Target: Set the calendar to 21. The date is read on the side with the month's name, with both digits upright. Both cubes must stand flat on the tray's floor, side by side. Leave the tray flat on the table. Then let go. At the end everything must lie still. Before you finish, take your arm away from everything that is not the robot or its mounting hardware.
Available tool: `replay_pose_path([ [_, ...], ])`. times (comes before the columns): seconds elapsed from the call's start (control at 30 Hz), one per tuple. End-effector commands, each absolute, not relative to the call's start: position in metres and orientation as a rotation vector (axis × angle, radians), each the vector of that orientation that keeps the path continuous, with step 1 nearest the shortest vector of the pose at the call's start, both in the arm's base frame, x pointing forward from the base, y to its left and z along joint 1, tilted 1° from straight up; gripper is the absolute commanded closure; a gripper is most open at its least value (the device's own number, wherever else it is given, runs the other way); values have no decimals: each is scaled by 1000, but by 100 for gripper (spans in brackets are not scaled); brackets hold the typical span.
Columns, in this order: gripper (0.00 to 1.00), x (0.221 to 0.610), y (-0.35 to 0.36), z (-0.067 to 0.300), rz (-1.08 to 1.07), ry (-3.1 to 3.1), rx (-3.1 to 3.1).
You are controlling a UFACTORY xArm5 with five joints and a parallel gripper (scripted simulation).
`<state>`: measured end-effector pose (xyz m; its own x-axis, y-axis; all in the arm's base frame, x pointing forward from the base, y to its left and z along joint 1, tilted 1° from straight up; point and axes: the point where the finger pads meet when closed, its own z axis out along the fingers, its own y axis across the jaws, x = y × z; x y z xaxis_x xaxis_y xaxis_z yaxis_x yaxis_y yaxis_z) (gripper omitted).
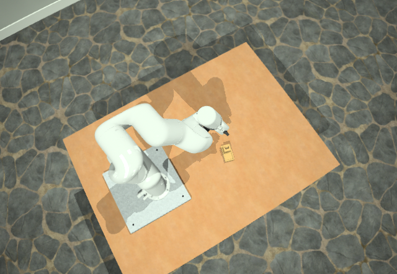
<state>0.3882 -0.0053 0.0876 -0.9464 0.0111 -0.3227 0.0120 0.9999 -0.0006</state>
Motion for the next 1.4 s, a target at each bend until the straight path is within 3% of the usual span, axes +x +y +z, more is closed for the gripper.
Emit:
replay_pose_path([
  [0.0,71,392,-5,89,-3,2879,17],
  [1.37,71,402,-4,90,2,3424,21],
])
